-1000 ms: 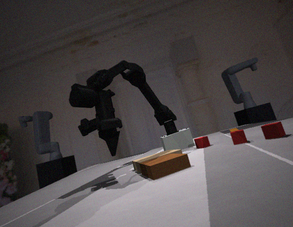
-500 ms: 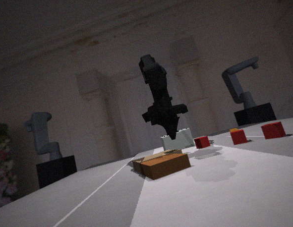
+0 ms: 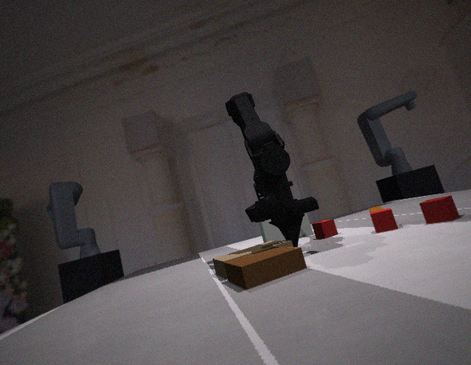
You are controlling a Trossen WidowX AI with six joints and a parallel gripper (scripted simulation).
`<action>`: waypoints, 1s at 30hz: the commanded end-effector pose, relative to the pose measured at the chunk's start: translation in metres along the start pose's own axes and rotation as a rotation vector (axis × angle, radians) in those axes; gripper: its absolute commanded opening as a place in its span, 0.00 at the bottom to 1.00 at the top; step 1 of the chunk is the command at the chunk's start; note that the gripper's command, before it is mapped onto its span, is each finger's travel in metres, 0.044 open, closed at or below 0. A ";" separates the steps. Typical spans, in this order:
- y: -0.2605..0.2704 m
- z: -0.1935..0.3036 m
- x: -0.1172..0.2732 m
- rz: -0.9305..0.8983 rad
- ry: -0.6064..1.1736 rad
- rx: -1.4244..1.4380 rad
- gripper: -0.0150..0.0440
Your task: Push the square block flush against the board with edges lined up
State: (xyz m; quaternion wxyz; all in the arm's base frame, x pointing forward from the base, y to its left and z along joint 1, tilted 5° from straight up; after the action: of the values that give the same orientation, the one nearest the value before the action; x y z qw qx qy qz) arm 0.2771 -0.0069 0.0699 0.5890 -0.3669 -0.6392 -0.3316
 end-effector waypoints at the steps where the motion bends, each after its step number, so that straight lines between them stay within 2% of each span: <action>1: 0.000 -0.002 -0.001 -0.010 -0.010 0.001 0.25; 17: -0.004 -0.026 -0.001 -0.010 -0.012 0.001 0.25; 30: 0.000 -0.009 -0.001 -0.010 -0.010 0.001 0.25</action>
State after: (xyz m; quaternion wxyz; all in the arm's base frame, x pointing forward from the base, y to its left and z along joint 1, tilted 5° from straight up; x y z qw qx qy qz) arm 0.2852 -0.0196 0.0714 0.5831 -0.3627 -0.6456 -0.3341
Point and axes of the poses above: the point midway between the two fingers, 35 mm back from their tips, its own x axis back along the fingers, its own y axis across the jaws, z = x × y, the point moved 10 cm from there along x, back along the fingers, and after that the axes turned 10 degrees about x, right-handed, at the moved point
